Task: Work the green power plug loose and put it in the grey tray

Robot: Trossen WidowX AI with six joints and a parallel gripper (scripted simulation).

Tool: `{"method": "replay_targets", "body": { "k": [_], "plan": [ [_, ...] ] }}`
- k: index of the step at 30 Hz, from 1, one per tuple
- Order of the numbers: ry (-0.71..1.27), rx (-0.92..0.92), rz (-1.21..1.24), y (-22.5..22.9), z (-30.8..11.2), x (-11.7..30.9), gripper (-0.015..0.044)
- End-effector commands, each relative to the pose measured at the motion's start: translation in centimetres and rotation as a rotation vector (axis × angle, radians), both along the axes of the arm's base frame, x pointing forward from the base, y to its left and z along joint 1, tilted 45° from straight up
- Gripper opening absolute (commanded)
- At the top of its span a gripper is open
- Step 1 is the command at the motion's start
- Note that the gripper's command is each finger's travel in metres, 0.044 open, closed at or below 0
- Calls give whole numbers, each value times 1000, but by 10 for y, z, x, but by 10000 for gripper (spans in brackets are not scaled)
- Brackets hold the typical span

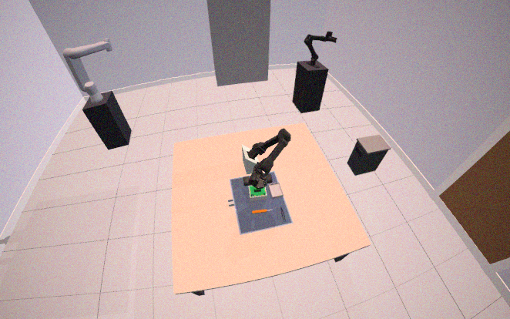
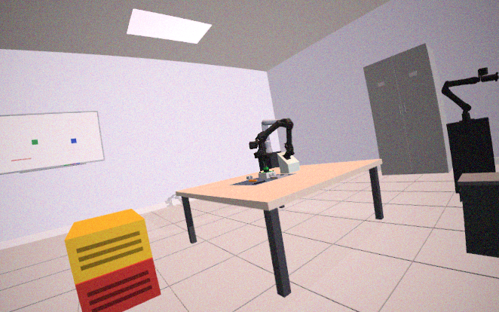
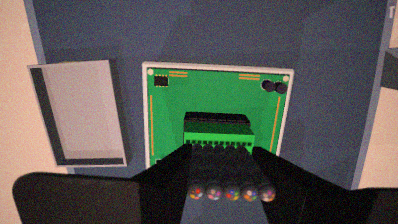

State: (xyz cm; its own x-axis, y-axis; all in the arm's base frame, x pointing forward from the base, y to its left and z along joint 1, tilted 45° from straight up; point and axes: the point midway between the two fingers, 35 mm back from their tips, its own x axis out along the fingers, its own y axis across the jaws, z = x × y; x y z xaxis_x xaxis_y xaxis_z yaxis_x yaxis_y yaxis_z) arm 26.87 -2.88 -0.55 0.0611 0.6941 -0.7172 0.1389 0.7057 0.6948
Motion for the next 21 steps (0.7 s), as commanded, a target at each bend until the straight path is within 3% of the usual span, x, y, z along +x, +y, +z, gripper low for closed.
{"method": "replay_targets", "body": {
  "k": [1, 21],
  "plan": [
    [4, 7, -5, 1, 0, -1, 0],
    [16, -71, 0, -7, 17, -1, 0]
  ]
}}
